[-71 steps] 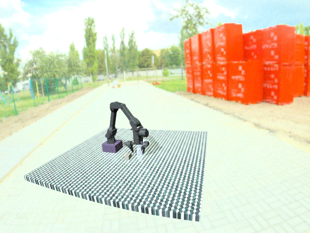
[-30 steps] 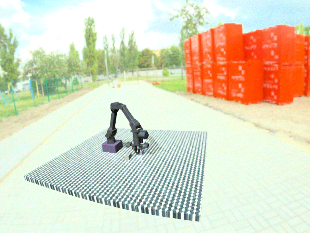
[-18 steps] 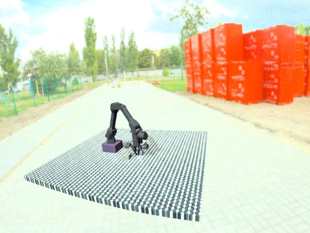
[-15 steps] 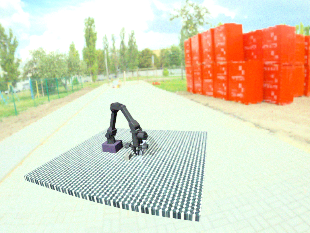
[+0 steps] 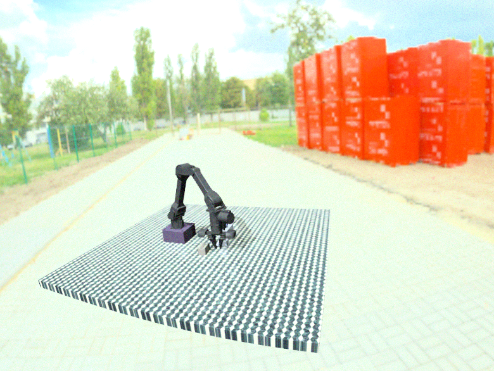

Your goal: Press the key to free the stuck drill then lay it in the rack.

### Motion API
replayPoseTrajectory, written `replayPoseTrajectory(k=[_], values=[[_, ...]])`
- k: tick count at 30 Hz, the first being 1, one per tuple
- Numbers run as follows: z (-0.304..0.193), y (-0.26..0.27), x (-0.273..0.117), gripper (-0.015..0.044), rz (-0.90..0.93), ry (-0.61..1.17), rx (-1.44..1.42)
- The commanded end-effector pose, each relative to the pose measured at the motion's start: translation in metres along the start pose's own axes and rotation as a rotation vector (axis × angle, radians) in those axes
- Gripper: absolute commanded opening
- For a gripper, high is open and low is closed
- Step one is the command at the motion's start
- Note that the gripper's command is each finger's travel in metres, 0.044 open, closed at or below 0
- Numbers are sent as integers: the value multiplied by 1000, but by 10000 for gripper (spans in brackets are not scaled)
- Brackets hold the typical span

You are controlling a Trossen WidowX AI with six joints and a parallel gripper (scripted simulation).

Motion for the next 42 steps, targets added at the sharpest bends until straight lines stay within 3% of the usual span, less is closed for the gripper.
replayPoseTrajectory(k=[1,11,38,42], values=[[1,0,0,184,0,-1,2],[5,0,2,440,-3,1,-3],[18,-2,7,440,-3,0,-3],[16,-2,6,335,-5,0,-9]])
Point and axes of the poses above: the point midway between the two fingers, 35 mm back from their tips, its own x axis out along the fingers, its own y axis across the jaws, z = x × y, the point moved 10 cm from there along -x, back along the fingers, and after that the axes turned 7 degrees about -x, right-handed, at the moved point
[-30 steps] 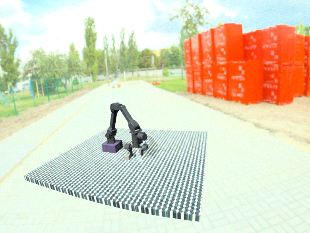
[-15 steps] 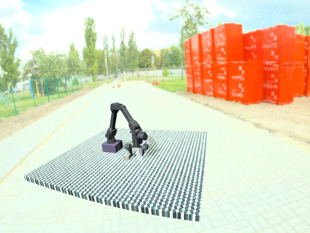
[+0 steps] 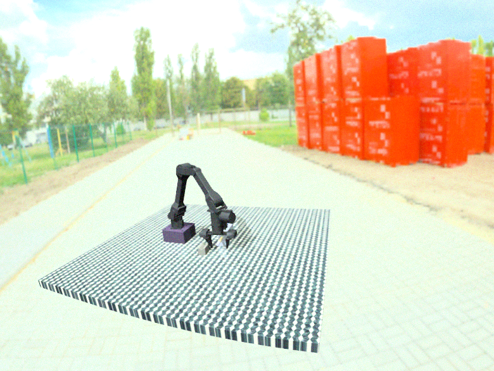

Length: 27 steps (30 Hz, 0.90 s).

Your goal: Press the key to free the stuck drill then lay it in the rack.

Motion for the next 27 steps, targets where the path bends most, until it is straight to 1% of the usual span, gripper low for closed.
replayPoseTrajectory(k=[1,12,15,27], values=[[0,0,0,309,0,0,0],[0,0,0,20,0,0,0],[0,0,0,0,0,0,0],[0,1,-4,0,1,0,6]])
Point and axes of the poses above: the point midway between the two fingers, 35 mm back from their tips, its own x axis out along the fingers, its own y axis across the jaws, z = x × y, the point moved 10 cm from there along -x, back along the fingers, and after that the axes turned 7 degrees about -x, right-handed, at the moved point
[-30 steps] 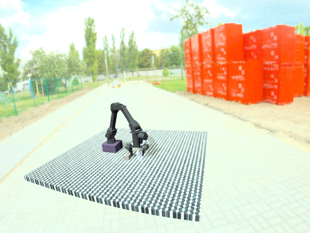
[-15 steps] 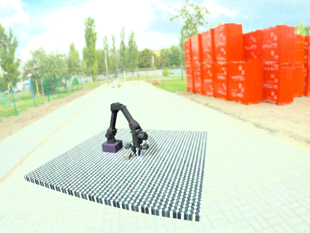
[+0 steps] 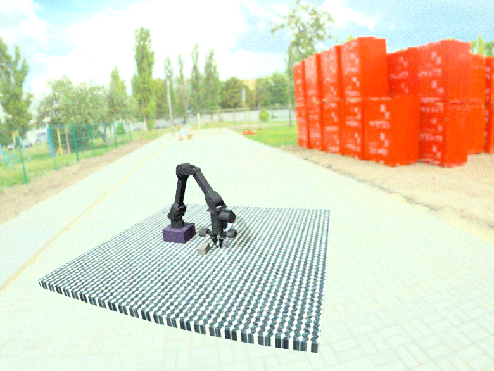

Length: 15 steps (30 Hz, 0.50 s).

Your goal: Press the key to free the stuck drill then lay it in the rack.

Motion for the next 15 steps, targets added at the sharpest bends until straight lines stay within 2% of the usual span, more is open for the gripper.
replayPoseTrajectory(k=[1,15], values=[[0,0,-2,0,1,0,5],[-13,1,-2,0,1,1,5]])
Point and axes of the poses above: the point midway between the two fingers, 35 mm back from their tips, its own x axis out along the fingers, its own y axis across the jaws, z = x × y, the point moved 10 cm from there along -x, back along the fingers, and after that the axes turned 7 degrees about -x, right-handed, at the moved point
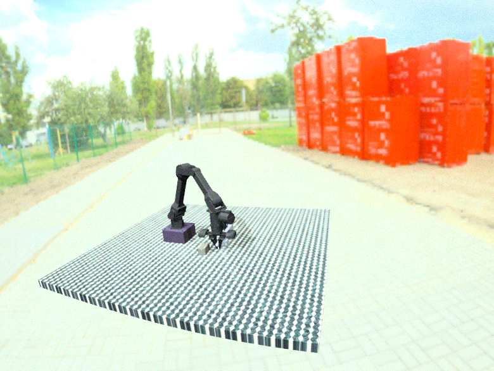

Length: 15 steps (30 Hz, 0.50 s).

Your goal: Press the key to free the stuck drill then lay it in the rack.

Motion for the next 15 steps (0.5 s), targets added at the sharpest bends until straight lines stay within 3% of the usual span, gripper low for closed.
replayPoseTrajectory(k=[1,15], values=[[-6,0,-2,0,-3,3,-5],[-26,1,-4,0,-3,5,-5]])
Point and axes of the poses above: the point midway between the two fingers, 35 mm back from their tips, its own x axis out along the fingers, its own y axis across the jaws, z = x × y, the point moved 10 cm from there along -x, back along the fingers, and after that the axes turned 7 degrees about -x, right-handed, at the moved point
